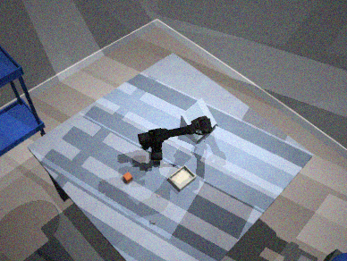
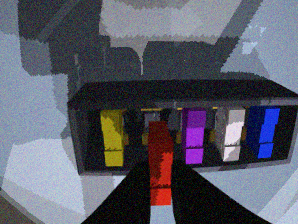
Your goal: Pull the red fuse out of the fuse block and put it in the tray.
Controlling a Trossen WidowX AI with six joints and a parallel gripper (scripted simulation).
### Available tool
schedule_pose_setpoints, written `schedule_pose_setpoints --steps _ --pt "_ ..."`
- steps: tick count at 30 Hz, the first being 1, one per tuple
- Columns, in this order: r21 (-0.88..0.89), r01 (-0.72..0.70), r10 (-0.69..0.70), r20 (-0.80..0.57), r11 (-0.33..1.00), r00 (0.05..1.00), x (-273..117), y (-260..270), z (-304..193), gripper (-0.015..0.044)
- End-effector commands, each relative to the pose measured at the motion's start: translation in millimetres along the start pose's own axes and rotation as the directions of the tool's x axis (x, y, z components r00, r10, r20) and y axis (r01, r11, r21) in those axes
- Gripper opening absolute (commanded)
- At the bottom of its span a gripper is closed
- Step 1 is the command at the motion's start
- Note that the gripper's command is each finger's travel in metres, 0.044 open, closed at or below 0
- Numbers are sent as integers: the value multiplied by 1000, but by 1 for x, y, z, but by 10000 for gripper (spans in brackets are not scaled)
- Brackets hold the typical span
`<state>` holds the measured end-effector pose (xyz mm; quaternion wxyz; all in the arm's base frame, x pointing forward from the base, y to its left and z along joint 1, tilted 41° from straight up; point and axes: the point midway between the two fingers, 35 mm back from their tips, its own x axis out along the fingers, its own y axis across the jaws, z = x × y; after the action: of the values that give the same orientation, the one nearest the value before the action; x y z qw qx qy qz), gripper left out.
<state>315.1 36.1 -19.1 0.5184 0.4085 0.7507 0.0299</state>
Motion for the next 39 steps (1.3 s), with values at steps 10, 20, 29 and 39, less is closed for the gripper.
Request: schedule_pose_setpoints --steps 10,20,29,39 --pt "-7 0 0 9 1000 1000 -9 1 1 0" --pt "-7 1 -1 9 1000 1000 -20 1 1 0" --pt "-7 1 -1 9 1000 1000 -30 1 1 0" --pt "-5 7 -7 15 1000 1000 -31 23 -13 0"
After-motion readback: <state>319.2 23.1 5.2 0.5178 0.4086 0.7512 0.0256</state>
